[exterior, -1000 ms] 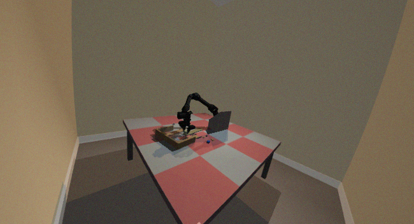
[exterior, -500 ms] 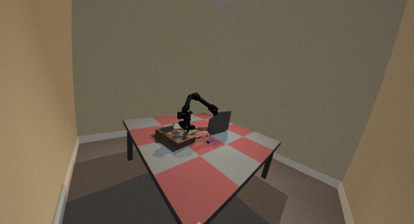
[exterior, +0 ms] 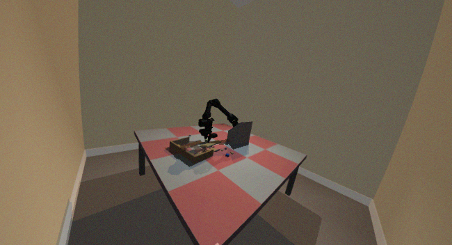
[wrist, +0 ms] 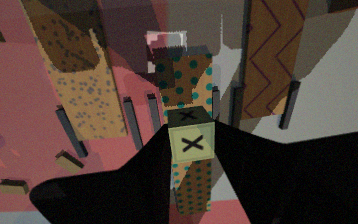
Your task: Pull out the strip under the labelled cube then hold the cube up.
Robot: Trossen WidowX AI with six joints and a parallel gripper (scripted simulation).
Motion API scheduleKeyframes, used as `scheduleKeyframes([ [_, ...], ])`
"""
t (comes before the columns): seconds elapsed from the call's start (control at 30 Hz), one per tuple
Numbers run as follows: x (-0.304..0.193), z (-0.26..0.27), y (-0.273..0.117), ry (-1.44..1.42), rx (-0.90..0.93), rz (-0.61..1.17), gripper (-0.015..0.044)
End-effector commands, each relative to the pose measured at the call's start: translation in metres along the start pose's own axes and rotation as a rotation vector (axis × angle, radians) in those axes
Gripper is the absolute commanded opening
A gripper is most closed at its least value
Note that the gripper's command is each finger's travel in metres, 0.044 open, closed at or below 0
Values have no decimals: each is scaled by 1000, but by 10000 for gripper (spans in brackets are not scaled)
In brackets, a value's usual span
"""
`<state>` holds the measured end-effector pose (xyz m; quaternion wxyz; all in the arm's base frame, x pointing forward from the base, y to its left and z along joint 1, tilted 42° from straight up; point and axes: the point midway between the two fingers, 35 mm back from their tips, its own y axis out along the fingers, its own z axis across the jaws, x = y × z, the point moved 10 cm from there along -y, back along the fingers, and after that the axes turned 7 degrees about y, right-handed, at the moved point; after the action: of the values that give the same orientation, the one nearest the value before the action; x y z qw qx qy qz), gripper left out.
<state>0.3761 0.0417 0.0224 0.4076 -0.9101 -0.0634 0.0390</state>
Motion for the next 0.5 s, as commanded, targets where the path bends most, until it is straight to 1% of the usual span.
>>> scheduleKeyframes([
  [0.0, -14, 1, -10, 0, 0, -1, 0],
  [0.2, -24, 2, -13, -1, 0, 0, 0],
  [0.47, -52, 5, -13, -2, 0, 1, 0],
])
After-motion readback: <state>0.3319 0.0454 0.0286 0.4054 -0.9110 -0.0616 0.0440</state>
